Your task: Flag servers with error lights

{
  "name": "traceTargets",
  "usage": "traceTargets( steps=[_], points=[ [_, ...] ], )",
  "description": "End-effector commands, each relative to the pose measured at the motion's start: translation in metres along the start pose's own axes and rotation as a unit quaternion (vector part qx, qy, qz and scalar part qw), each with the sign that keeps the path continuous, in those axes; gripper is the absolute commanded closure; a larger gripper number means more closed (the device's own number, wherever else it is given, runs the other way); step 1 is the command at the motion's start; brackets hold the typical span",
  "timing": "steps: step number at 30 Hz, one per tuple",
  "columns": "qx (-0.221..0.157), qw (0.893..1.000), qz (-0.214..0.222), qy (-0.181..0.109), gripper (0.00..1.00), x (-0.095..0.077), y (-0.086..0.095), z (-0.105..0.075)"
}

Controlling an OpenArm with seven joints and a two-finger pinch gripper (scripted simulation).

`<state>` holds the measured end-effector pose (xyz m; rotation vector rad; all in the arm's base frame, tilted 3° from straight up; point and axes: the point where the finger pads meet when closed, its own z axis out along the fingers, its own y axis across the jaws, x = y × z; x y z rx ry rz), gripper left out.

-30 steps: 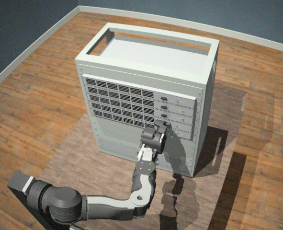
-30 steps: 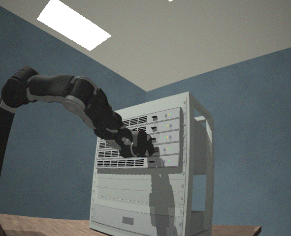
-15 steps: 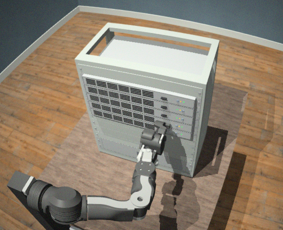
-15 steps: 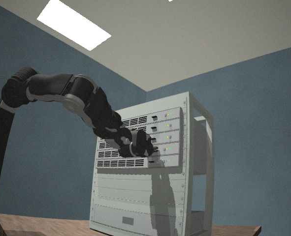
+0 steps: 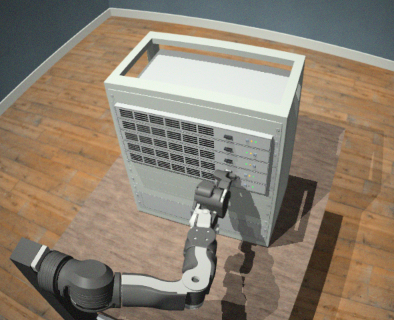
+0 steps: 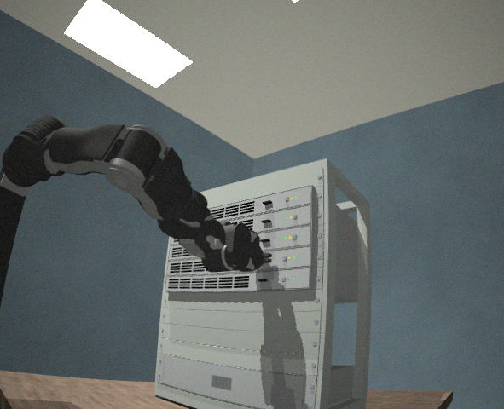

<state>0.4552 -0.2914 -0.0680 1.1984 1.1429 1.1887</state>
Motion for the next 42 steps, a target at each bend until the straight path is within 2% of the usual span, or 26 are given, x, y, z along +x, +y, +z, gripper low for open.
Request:
traceTargets(
  steps=[1, 8, 16, 25, 33, 42],
  points=[
    [-0.008, 1.0, 0.0, -0.003, 1.0, -0.002, 0.003, -0.002],
    [-0.007, 1.0, 0.0, -0.003, 1.0, -0.002, 0.003, -0.012],
    [-0.006, 1.0, 0.001, -0.001, 1.0, -0.001, 0.002, -0.011],
    [-0.008, 1.0, 0.0, -0.003, 1.0, -0.002, 0.003, -0.024],
    [-0.006, 1.0, 0.0, -0.002, 1.0, -0.001, 0.003, -0.023],
    [-0.008, 1.0, 0.0, -0.003, 1.0, -0.002, 0.003, -0.036]
  ],
)
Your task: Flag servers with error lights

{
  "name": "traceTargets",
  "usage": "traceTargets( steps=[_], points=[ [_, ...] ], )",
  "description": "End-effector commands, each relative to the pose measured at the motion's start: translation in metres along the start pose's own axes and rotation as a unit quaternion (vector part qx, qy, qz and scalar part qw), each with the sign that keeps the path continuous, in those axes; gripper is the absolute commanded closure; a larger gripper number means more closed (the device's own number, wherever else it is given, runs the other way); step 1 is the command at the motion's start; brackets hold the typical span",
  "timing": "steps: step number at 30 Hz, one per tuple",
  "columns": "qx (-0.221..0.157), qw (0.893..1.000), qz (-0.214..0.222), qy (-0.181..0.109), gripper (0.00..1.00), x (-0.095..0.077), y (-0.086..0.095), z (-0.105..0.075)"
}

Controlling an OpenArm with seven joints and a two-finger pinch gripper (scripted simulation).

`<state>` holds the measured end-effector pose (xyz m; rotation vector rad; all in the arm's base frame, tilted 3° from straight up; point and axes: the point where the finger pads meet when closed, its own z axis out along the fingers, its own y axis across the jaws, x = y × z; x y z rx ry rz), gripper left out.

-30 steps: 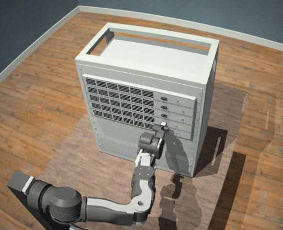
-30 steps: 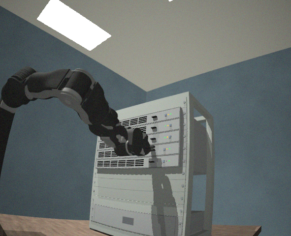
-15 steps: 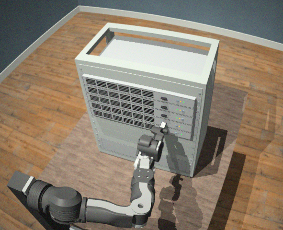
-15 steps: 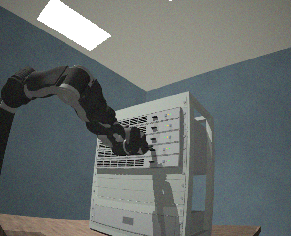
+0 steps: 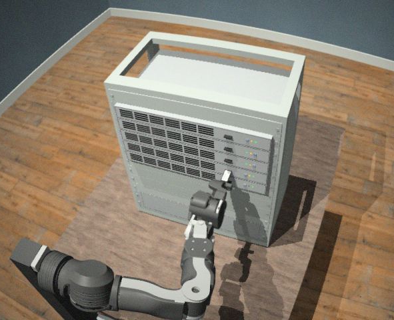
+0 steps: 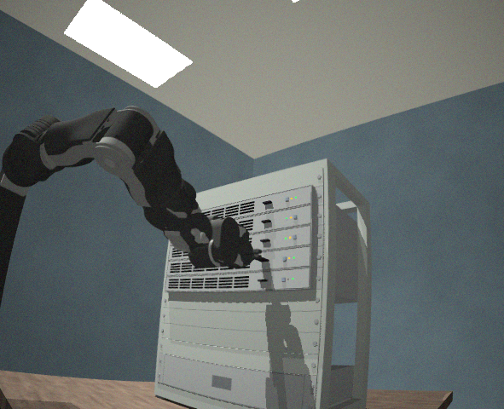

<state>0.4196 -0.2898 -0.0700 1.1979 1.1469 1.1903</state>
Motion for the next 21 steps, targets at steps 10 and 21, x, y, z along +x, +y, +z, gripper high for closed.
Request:
traceTargets(
  steps=[10, 21],
  points=[
    [-0.009, 1.0, 0.0, -0.004, 1.0, -0.0016, 0.0038, -0.0007],
    [-0.009, 1.0, 0.0, -0.004, 1.0, -0.0017, 0.004, -0.0038]
  ],
)
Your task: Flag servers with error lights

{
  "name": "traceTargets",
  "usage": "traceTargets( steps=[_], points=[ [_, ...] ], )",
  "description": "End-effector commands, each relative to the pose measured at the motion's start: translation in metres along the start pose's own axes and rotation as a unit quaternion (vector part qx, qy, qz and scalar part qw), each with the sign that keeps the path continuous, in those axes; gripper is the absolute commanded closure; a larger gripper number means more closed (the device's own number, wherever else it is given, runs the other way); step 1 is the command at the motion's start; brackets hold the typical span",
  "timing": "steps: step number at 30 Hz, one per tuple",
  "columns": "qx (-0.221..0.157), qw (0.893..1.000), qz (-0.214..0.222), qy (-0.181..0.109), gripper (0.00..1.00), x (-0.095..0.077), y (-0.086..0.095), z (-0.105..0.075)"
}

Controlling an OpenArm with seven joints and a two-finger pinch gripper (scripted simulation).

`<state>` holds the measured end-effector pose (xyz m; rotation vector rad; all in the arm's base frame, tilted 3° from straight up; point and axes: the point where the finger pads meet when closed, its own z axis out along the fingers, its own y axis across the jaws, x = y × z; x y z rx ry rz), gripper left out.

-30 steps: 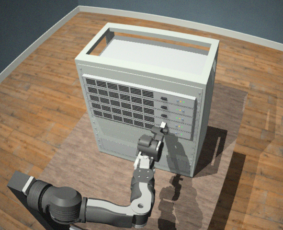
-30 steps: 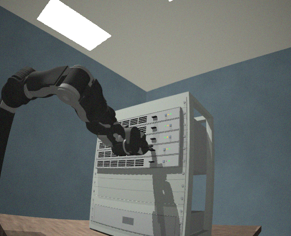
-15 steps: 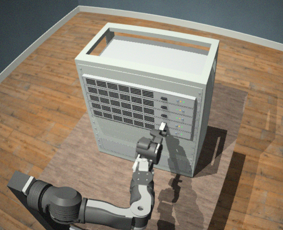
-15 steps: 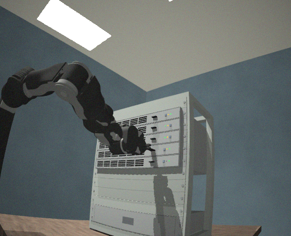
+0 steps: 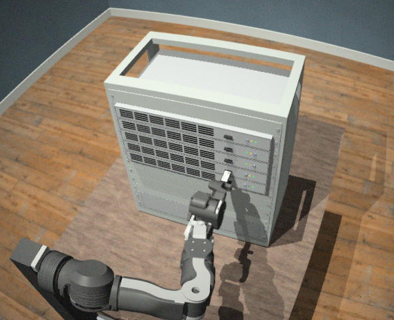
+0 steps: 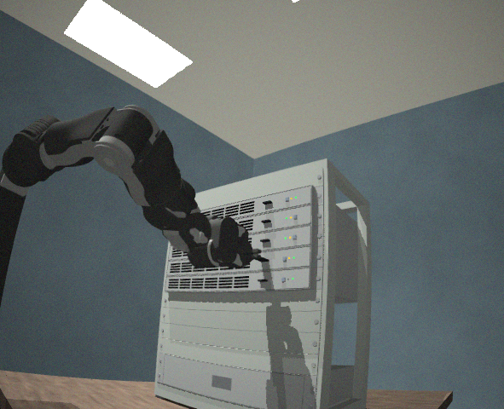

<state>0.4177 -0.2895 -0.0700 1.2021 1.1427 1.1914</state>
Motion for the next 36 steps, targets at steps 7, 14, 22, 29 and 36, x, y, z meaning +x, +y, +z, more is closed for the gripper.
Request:
traceTargets(
  steps=[7, 14, 22, 29, 36],
  points=[
    [-0.005, 1.0, -0.001, -0.001, 0.9, -0.001, 0.002, -0.001],
    [-0.005, 1.0, -0.001, -0.001, 0.9, -0.001, 0.002, -0.001],
    [-0.005, 1.0, -0.001, -0.001, 0.9, -0.001, 0.002, -0.001],
    [-0.005, 1.0, -0.001, -0.001, 0.9, -0.001, 0.002, -0.001],
    [-0.009, 1.0, -0.001, -0.003, 0.9, -0.002, 0.003, -0.012]
  ],
)
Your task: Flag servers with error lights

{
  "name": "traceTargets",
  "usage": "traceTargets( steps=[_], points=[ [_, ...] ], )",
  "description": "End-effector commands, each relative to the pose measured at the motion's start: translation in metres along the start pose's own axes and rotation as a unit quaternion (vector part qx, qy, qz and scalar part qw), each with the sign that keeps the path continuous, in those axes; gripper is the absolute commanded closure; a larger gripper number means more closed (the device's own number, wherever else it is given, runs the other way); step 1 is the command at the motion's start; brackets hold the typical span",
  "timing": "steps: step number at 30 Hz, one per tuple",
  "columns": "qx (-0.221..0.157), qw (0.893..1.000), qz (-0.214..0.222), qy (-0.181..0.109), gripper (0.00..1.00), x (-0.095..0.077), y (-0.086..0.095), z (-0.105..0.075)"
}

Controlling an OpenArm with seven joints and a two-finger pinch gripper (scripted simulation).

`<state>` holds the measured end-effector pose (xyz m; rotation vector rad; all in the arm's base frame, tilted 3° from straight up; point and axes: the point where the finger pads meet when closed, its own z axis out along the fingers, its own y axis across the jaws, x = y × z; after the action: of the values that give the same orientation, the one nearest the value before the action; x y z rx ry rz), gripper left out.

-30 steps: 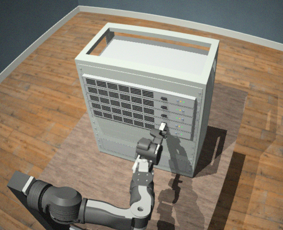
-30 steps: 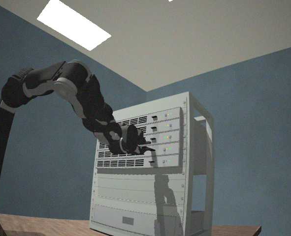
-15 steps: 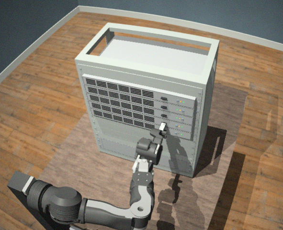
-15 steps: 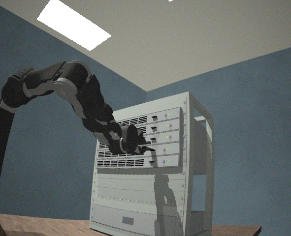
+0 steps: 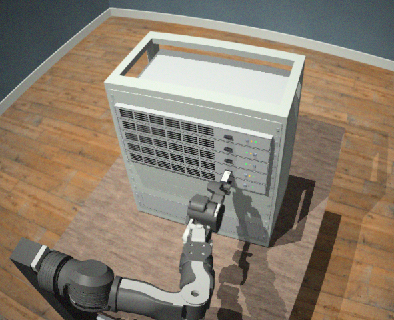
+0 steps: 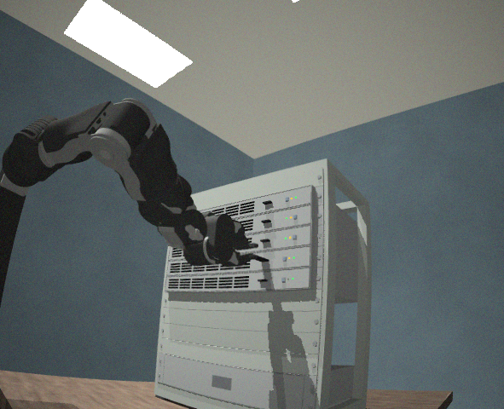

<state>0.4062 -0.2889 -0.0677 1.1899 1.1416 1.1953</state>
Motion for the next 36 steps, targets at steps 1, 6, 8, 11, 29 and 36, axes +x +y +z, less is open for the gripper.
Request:
traceTargets(
  steps=[1, 6, 8, 11, 29, 36],
  points=[
    [-0.004, 1.0, 0.001, -0.006, 0.9, -0.002, 0.001, -0.006],
    [0.001, 1.0, 0.0, -0.005, 0.9, -0.001, -0.004, -0.035],
    [0.001, 1.0, 0.0, -0.005, 0.9, -0.001, -0.004, -0.035],
    [-0.002, 1.0, 0.0, -0.005, 0.9, -0.001, -0.002, -0.041],
    [0.001, 1.0, 0.0, -0.004, 0.9, 0.0, 0.041, -0.04],
    [0.001, 1.0, 0.0, -0.004, 0.9, 0.0, 0.041, -0.04]
  ],
)
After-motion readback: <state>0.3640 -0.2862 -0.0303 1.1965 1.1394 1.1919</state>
